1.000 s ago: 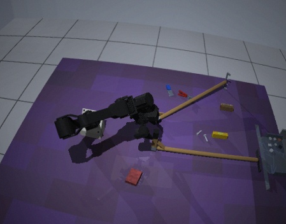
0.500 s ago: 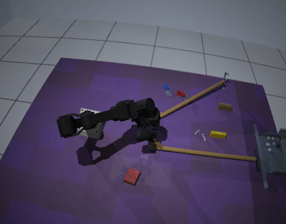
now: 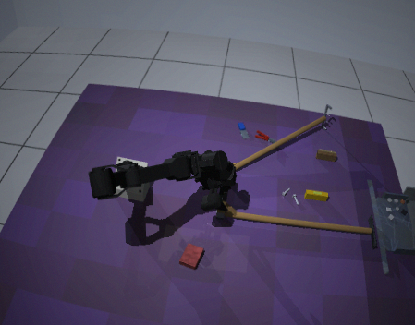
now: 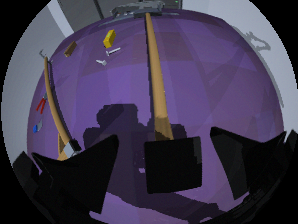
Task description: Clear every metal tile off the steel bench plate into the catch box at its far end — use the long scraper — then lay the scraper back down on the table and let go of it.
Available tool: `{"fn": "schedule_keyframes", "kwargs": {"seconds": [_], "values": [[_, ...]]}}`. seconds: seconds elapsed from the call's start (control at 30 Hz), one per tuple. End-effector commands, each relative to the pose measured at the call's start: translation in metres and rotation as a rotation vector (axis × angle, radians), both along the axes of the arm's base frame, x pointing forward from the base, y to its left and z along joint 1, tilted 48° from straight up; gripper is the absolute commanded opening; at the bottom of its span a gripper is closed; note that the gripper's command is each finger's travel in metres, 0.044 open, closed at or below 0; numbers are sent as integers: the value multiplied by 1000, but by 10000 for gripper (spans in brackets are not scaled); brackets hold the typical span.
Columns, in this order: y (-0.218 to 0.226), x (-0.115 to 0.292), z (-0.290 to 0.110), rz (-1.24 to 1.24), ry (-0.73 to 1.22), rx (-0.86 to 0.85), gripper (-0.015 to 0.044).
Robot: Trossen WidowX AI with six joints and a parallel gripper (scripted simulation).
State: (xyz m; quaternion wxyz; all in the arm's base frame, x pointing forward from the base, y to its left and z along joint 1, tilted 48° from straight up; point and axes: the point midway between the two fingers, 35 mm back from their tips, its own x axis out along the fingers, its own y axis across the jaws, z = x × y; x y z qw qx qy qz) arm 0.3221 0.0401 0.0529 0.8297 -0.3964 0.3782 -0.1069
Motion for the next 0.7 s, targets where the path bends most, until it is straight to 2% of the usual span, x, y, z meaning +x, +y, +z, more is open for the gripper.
{"fn": "schedule_keyframes", "kwargs": {"seconds": [0.0,0.1,0.53,0.67], "values": [[-6,2,-6,4,9,-7,440],[-8,3,-7,4,8,-8,440],[-4,3,-3,0,-2,-3,99],[-4,3,-3,0,-2,-3,72]]}}
